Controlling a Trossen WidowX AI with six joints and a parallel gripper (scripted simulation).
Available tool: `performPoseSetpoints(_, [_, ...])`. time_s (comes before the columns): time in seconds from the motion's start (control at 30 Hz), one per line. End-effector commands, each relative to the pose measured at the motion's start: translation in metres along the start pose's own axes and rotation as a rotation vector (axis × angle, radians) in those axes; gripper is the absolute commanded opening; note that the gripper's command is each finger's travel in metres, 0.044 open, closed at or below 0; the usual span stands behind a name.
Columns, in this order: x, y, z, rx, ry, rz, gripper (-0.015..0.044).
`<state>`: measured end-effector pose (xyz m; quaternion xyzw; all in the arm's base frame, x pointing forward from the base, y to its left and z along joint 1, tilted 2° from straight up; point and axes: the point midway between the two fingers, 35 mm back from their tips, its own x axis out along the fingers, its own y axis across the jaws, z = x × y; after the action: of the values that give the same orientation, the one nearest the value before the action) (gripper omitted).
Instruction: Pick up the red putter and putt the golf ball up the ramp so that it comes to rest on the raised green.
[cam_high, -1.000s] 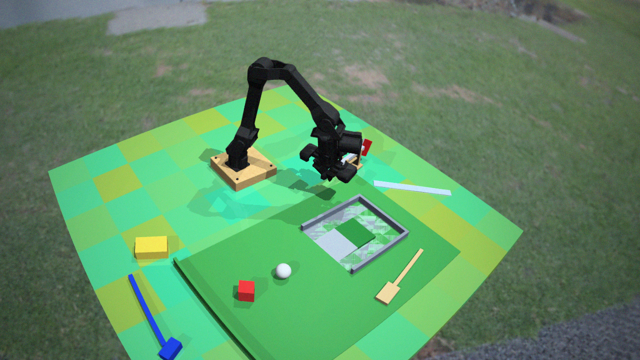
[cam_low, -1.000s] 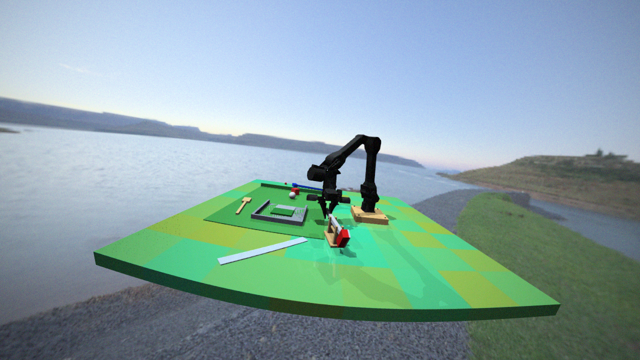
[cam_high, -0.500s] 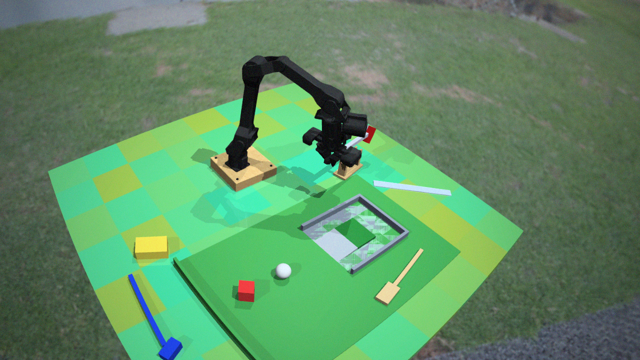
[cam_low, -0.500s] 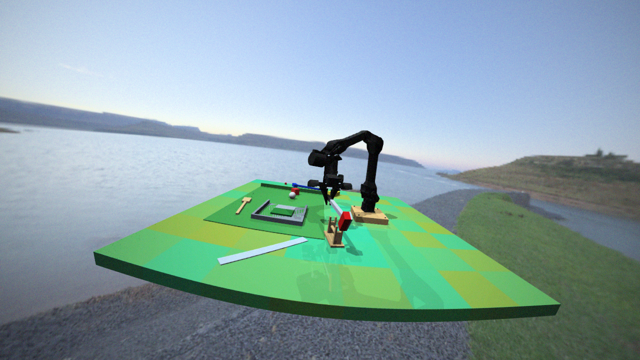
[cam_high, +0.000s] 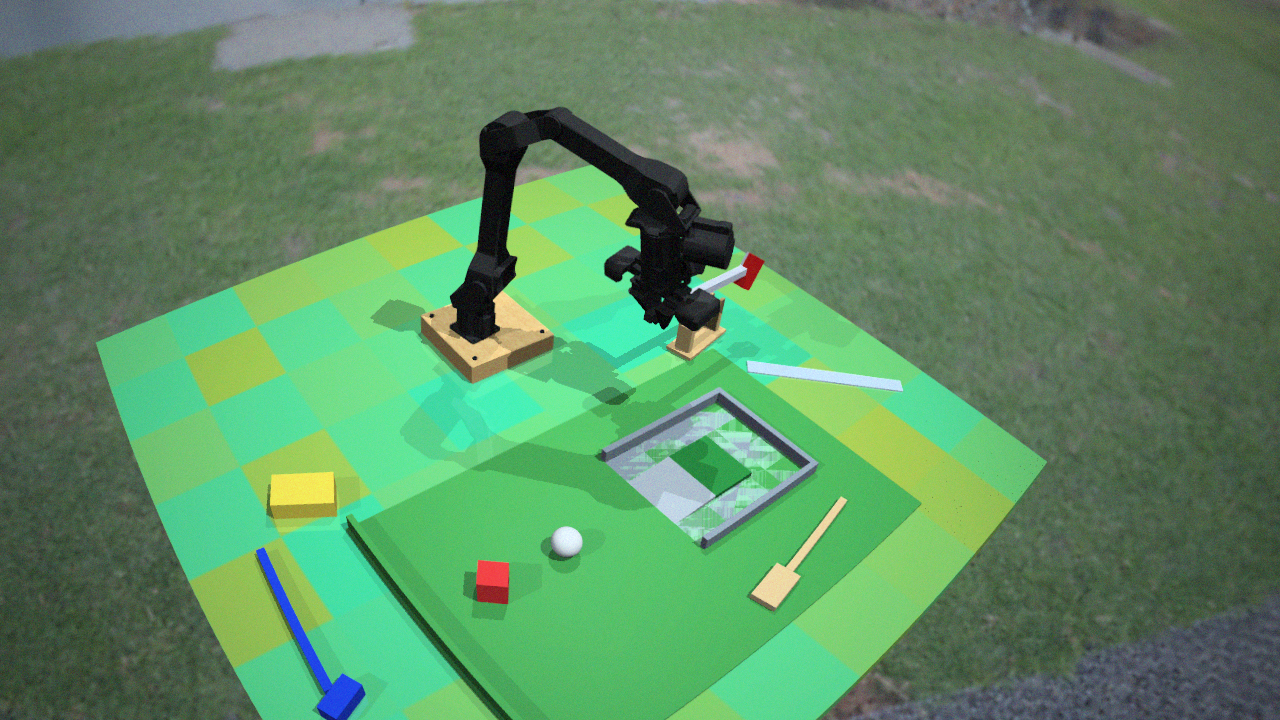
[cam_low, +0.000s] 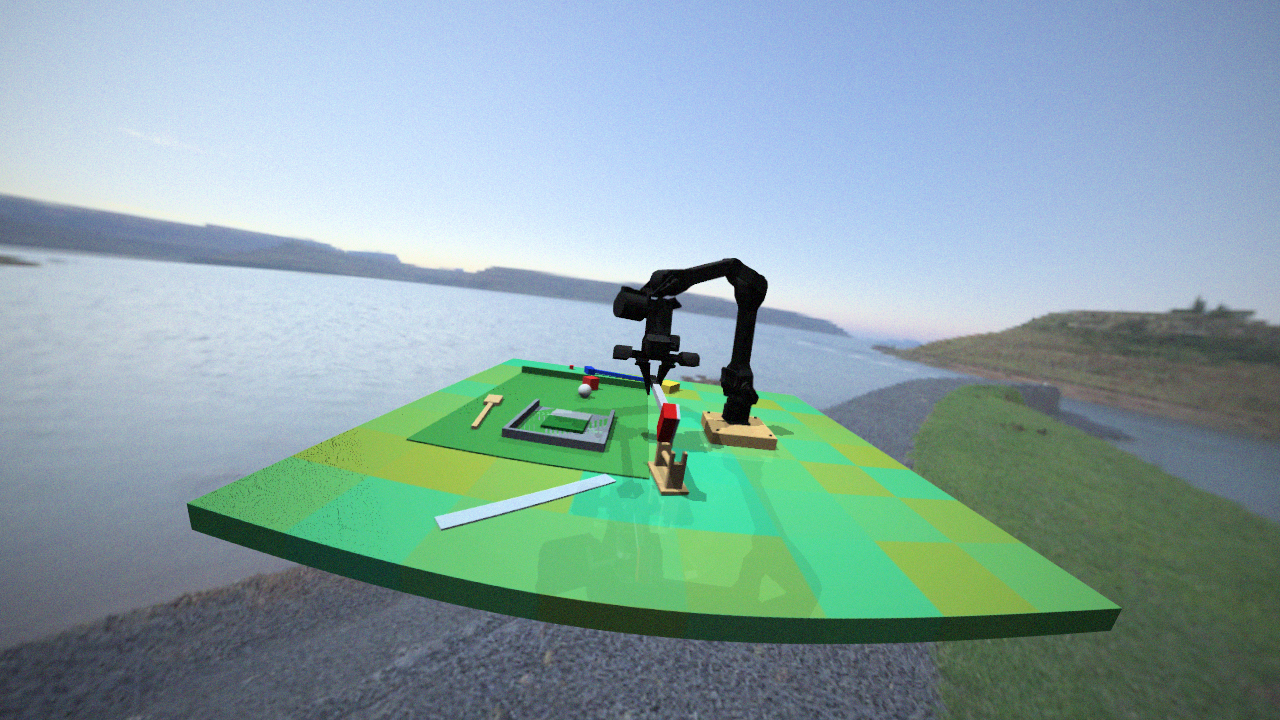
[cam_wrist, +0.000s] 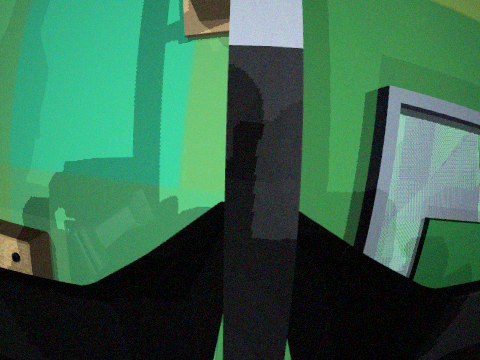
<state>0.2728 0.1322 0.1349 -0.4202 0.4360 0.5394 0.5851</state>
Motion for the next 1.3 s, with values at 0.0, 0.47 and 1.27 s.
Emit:
performPoseSetpoints(0.0, [-0.007, -0.011, -0.018, 0.096, 0.012, -0.021, 0.0])
performPoseSetpoints(0.47, [-0.028, -0.039, -0.091, 0.403, 0.058, -0.076, 0.0])
performPoseSetpoints(1.27, [-0.069, -0.038, -0.223, 0.933, 0.126, -0.155, 0.0])
